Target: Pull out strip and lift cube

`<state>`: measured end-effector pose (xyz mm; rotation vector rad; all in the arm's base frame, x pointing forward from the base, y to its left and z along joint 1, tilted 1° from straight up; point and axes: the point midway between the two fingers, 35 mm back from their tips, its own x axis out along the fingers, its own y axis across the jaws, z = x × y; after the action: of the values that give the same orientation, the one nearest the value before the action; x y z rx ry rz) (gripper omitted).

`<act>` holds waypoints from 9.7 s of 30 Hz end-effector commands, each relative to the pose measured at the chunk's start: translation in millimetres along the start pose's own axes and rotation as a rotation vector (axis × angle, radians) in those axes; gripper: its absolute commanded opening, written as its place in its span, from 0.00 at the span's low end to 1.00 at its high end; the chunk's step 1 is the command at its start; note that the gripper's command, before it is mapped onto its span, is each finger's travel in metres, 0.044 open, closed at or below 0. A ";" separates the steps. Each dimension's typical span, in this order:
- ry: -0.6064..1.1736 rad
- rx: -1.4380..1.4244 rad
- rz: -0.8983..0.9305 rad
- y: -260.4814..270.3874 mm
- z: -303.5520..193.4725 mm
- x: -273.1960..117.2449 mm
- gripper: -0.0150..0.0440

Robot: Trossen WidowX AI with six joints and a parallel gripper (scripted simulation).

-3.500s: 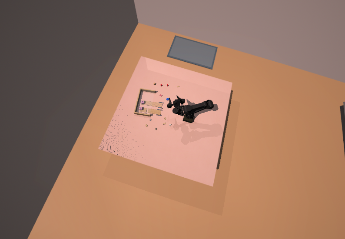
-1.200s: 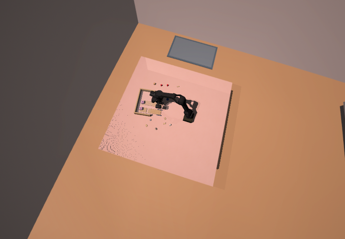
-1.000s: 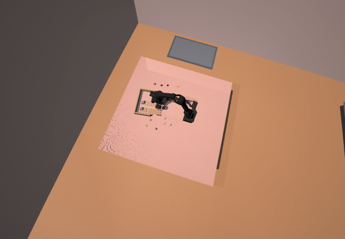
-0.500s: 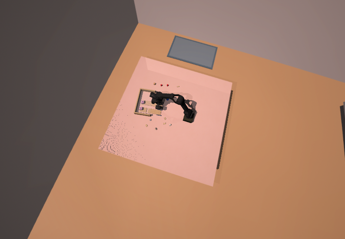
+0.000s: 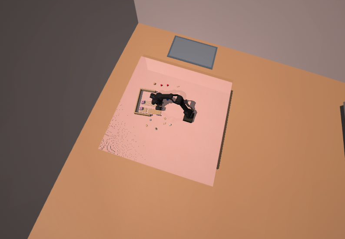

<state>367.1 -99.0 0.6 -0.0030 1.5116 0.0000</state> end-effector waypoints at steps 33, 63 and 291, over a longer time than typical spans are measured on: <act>0.010 -0.001 0.000 0.4 -2.4 7.5 0.25; 0.010 -0.001 0.000 0.3 -2.6 10.4 0.25; 0.007 -0.073 0.000 2.4 35.7 -37.5 0.68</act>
<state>401.3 -96.4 48.5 -0.0653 1.5079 0.0592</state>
